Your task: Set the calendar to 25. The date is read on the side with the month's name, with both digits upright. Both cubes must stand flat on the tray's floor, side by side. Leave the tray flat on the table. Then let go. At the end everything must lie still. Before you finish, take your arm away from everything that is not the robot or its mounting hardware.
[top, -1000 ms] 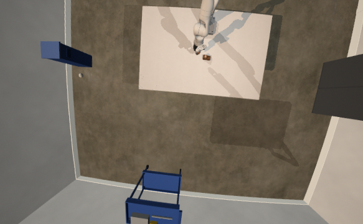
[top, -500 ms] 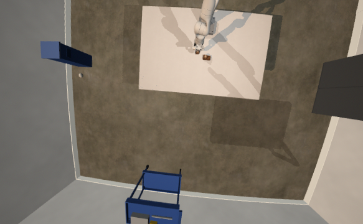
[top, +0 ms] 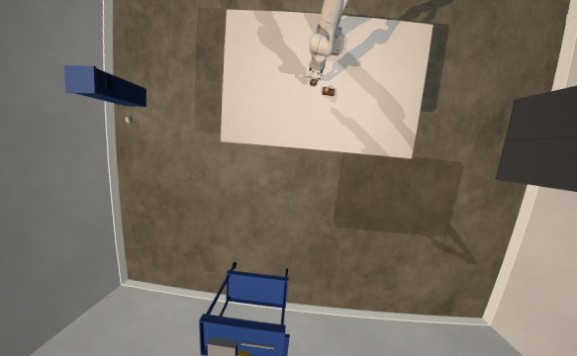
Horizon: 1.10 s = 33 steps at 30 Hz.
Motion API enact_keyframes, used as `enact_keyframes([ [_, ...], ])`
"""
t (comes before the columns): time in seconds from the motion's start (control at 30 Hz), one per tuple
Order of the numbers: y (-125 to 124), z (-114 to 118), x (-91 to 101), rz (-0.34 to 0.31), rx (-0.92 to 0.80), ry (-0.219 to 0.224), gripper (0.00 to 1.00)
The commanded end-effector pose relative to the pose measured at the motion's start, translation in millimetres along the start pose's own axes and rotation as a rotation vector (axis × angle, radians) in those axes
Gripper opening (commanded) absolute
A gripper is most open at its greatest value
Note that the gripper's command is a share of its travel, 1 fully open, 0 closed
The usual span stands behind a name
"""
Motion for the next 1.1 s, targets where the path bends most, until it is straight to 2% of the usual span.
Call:
enact_keyframes([
  [0.0, -0.6, -0.5, 0.6, 0.002, 0.001, 0.001, 0.60],
  [0.77, -0.4, -0.4, -0.3, 0.002, -0.010, 0.001, 0.60],
  [1.07, -0.6, -0.7, -19.4, 0.001, -0.010, 0.001, 0.60],
])
Point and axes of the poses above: the point where the finger pads meet when closed, its own x axis back along the fingers, its own z axis across the jaws, y = z × x, the point moved 2 cm from there along x, back along the fingers, and after that the axes turned 11 degrees about x, right-handed, at the moved point
